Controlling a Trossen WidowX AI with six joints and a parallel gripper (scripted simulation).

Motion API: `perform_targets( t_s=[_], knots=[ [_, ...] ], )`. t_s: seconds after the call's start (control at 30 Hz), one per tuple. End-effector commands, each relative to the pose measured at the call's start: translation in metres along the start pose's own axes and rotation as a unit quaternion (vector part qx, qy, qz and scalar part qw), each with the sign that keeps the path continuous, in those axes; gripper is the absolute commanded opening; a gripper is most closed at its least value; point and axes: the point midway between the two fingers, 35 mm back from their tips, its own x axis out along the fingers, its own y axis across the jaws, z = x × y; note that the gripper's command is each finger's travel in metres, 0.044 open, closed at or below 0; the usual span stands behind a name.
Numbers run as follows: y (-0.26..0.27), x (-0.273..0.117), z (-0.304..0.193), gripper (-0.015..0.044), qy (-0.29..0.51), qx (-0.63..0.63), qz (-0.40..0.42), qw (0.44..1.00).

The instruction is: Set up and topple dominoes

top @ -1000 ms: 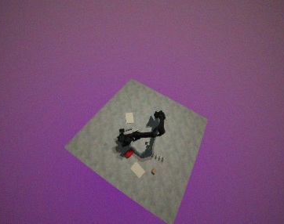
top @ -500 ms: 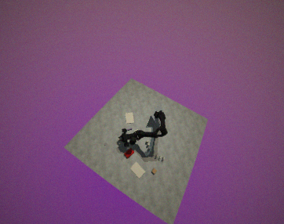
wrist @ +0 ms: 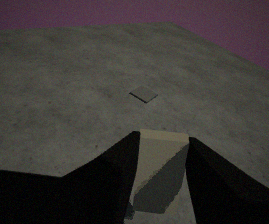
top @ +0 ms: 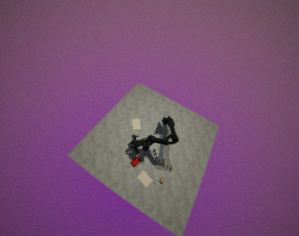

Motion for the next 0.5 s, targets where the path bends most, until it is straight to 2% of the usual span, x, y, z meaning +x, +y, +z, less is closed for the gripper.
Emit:
perform_targets(
  t_s=[0.0, 0.3, 0.47],
  knots=[
    [0.002, -0.016, 0.004, 0.0107, -0.034, 0.021, 0.013, 0.999],
    [0.003, -0.045, 0.012, 0.0107, -0.092, 0.062, 0.038, 0.993],
    [0.003, -0.048, 0.012, 0.0107, -0.096, 0.066, 0.04, 0.992]
  ],
)
